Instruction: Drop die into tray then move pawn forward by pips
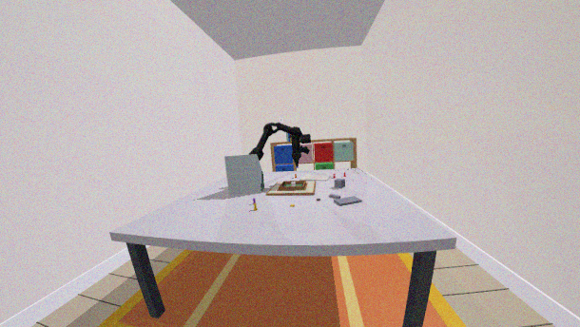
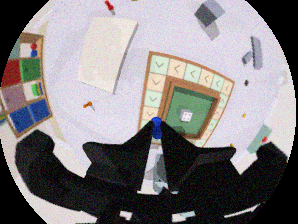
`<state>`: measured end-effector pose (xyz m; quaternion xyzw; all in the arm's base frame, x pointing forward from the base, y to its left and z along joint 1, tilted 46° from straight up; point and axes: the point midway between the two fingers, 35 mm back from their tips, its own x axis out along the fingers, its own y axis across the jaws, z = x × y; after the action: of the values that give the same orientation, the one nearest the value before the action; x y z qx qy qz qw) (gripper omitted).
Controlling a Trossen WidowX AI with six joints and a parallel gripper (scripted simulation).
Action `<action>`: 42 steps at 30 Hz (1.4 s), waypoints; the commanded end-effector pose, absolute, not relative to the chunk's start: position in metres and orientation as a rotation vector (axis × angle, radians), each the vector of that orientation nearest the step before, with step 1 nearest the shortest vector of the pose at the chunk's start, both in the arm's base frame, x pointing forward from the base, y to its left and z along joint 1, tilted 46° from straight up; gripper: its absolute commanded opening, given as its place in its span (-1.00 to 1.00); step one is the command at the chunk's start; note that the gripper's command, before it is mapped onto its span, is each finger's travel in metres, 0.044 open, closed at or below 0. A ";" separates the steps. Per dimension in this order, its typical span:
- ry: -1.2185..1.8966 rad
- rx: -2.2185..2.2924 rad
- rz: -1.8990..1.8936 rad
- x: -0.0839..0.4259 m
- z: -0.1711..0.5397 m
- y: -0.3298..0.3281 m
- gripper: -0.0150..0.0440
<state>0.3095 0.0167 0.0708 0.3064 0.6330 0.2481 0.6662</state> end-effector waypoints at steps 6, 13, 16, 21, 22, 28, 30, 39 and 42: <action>1.427 0.684 0.564 0.300 0.079 0.009 -0.49; 1.428 0.685 0.564 0.280 0.067 0.018 -0.49; 1.428 0.685 0.565 0.272 0.062 0.021 -0.49; 1.429 0.685 0.565 0.257 0.053 0.028 -0.49; 1.429 0.686 0.565 0.253 0.051 0.029 -0.49; 1.430 0.686 0.565 0.235 0.041 0.036 -0.49; 1.430 0.687 0.565 0.228 0.037 0.039 -0.49; 1.432 0.688 0.565 0.198 0.022 0.050 -0.49; 1.432 0.688 0.565 0.187 0.017 0.054 -0.49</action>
<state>0.1997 0.0487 0.0224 0.3030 0.6319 0.2502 0.6681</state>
